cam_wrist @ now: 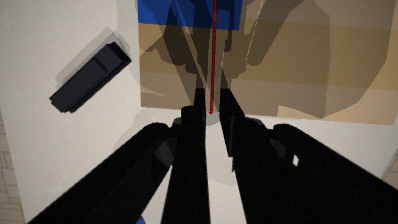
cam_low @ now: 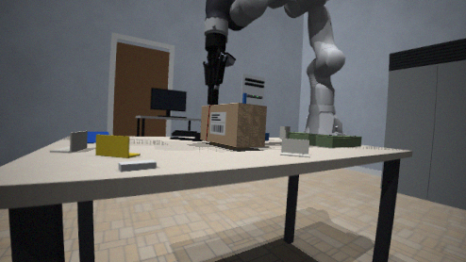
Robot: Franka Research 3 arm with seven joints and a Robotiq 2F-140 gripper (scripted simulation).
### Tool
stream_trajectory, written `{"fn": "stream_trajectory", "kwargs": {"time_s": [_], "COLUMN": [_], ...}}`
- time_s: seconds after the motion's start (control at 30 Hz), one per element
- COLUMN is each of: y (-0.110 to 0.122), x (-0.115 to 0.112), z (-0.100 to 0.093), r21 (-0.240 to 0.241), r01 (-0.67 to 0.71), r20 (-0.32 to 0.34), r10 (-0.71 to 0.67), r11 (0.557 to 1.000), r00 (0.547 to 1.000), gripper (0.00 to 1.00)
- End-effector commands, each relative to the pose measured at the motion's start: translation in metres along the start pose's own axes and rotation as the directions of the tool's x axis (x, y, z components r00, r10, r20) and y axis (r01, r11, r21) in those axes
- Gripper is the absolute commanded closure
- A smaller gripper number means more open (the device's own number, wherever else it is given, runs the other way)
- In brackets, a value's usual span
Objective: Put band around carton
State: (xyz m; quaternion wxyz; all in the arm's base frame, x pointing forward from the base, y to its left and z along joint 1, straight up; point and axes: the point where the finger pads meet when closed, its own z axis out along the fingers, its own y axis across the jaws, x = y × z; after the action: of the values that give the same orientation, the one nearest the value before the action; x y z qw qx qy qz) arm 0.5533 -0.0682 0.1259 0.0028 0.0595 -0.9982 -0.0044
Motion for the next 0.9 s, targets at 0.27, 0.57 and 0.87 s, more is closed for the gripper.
{"fn": "stream_trajectory", "kwargs": {"time_s": [0.27, 0.57, 0.87], "y": [-0.0001, 0.0, 0.0001], "x": [-0.0003, 0.0, 0.0001], "z": [0.0023, 0.0036, 0.0041], "r21": [0.003, 0.003, 0.003], "r01": [0.0, 0.0, 0.0], "r20": [0.001, 0.001, 0.001], "r10": [0.0, 0.0, 0.0], "r11": [1.0, 1.0, 1.0], "r00": [1.0, 1.0, 1.0], "gripper": [0.82, 0.82, 0.82]}}
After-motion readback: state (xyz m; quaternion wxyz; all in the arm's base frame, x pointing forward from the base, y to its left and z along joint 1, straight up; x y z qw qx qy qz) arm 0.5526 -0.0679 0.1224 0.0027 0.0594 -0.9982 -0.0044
